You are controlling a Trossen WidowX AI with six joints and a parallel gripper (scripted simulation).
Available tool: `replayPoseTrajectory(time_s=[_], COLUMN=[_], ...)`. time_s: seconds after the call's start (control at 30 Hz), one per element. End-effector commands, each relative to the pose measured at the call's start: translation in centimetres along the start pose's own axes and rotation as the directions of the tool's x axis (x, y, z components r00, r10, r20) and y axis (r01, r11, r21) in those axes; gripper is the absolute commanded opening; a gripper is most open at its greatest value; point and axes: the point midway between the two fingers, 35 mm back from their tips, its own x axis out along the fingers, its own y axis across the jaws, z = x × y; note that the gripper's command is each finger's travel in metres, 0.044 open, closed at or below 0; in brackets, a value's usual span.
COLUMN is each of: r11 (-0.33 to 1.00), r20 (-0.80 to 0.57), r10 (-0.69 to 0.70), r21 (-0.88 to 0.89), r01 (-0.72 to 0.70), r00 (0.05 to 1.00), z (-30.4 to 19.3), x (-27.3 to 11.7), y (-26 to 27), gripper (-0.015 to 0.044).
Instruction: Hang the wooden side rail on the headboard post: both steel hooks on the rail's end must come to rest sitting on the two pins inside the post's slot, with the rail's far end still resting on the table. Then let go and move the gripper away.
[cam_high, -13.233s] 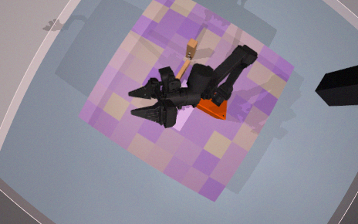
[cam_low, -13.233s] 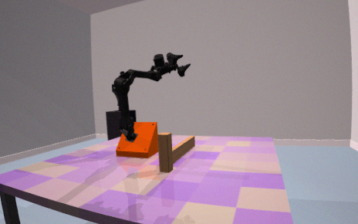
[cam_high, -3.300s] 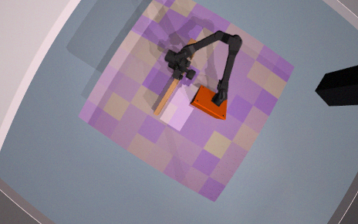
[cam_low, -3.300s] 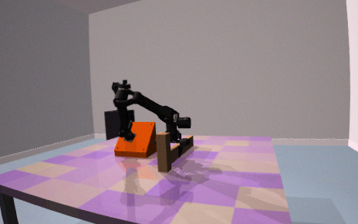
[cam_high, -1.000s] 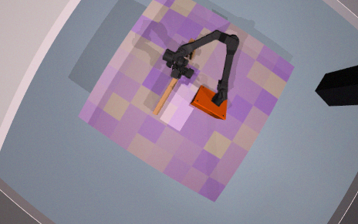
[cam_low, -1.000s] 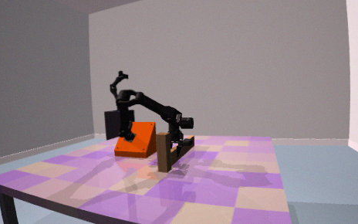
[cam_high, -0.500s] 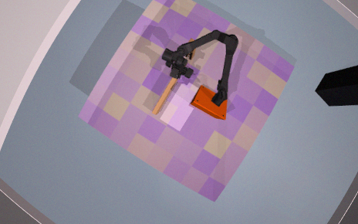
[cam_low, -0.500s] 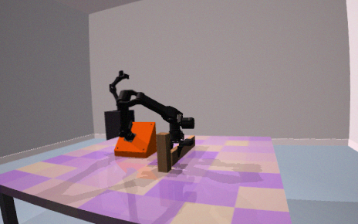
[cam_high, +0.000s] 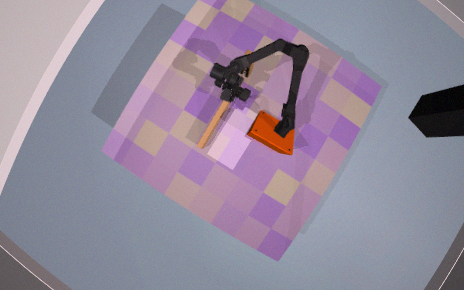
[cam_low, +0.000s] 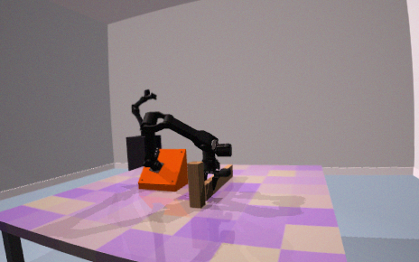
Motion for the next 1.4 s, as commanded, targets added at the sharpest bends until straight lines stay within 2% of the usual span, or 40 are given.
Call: replayPoseTrajectory(time_s=[0.0,1.37], r11=[1.000,1.000], r20=[-0.003,-0.002], r10=[-0.006,-0.006], r21=[0.014,0.014], r01=[0.006,0.006], r00=[1.000,1.000], z=[-0.05,-0.04], x=[-0.15,-0.83], y=[-0.06,-0.05], gripper=[0.0000,0.0000])
